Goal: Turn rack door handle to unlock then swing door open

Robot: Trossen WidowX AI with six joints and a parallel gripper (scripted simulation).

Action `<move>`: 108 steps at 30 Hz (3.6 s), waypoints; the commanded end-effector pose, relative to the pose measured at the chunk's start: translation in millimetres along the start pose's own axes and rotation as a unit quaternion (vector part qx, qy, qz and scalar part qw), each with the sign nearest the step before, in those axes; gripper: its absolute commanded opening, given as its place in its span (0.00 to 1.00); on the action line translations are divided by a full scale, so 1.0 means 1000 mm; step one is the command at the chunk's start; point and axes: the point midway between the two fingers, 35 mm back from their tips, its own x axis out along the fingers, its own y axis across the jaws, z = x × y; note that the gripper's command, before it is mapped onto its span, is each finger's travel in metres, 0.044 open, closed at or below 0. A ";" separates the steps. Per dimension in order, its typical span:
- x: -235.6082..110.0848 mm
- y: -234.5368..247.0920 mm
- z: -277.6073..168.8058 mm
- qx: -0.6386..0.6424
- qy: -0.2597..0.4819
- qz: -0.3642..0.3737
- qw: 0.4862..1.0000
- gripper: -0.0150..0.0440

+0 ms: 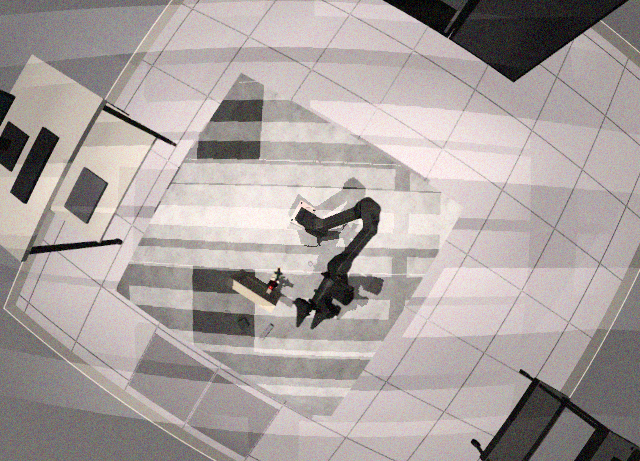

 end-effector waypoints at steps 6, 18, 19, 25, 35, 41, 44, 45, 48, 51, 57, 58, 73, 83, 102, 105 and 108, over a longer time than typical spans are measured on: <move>0.014 -0.005 -0.021 -0.023 0.068 0.008 0.997 0.75; 0.035 -0.028 -0.083 -0.037 0.245 0.025 0.969 0.75; 0.036 -0.030 -0.088 -0.036 0.259 0.027 0.965 0.75; 0.037 -0.039 -0.114 -0.032 0.338 0.052 0.939 0.75; 0.031 -0.054 -0.151 -0.008 0.448 0.105 0.888 0.75; 0.024 -0.062 -0.168 0.022 0.500 0.141 0.854 0.75; 0.019 -0.065 -0.174 0.044 0.525 0.158 0.835 0.75; 0.017 -0.065 -0.176 0.052 0.533 0.163 0.829 0.75; 0.013 -0.068 -0.180 0.077 0.553 0.180 0.810 0.75; 0.008 -0.070 -0.183 0.104 0.571 0.196 0.790 0.75; 0.000 -0.074 -0.186 0.164 0.598 0.227 0.751 0.75; -0.001 -0.075 -0.186 0.175 0.602 0.231 0.744 0.75; -0.009 -0.084 -0.181 0.283 0.618 0.270 0.682 0.75; -0.008 -0.075 -0.190 0.283 0.628 0.270 0.673 0.75; -0.007 -0.053 -0.211 0.282 0.653 0.267 0.650 0.75; -0.007 -0.049 -0.214 0.281 0.657 0.266 0.647 0.75; -0.007 -0.046 -0.218 0.281 0.661 0.265 0.643 0.75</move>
